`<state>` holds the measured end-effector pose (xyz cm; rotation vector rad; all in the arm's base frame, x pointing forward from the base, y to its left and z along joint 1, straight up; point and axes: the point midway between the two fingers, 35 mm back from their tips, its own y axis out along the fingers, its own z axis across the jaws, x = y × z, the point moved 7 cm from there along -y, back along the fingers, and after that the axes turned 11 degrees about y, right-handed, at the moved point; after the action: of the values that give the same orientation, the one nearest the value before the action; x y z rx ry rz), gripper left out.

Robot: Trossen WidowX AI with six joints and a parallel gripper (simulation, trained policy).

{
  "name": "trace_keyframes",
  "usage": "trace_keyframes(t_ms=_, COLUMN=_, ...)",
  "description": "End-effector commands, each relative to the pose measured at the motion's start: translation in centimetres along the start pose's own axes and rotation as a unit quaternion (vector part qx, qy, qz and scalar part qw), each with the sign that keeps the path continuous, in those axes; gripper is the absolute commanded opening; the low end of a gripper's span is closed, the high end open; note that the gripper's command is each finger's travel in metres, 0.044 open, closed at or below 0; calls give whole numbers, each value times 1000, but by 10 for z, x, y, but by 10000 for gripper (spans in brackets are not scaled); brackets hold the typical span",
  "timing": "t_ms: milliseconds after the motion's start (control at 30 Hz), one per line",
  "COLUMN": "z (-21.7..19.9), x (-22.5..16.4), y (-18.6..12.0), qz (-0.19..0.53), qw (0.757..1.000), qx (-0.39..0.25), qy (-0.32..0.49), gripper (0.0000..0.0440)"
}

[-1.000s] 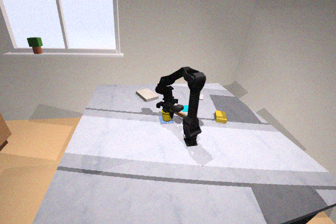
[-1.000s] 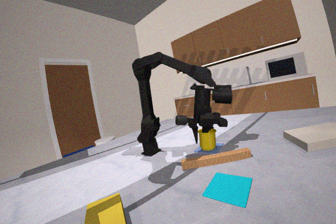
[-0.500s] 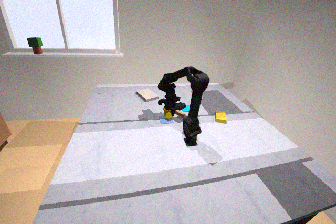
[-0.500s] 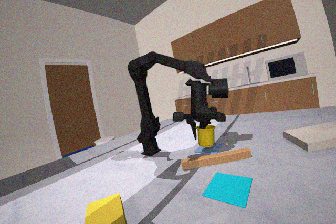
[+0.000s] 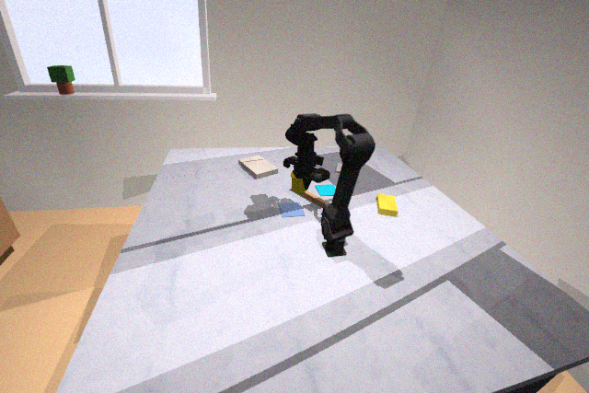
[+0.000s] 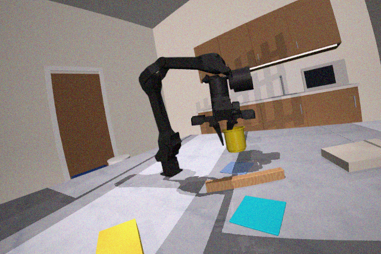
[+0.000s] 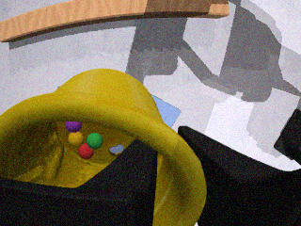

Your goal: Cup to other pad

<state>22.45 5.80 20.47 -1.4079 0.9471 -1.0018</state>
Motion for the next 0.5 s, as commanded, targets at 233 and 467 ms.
trace_keyframes(t_ms=233, z=7, x=24, y=-17, qz=-8, qw=998, qx=45, qy=48, gripper=0)
trace_keyframes(t_ms=467, z=15, x=44, y=-19, qz=-19, qw=994, qx=71, qy=77, gripper=0)
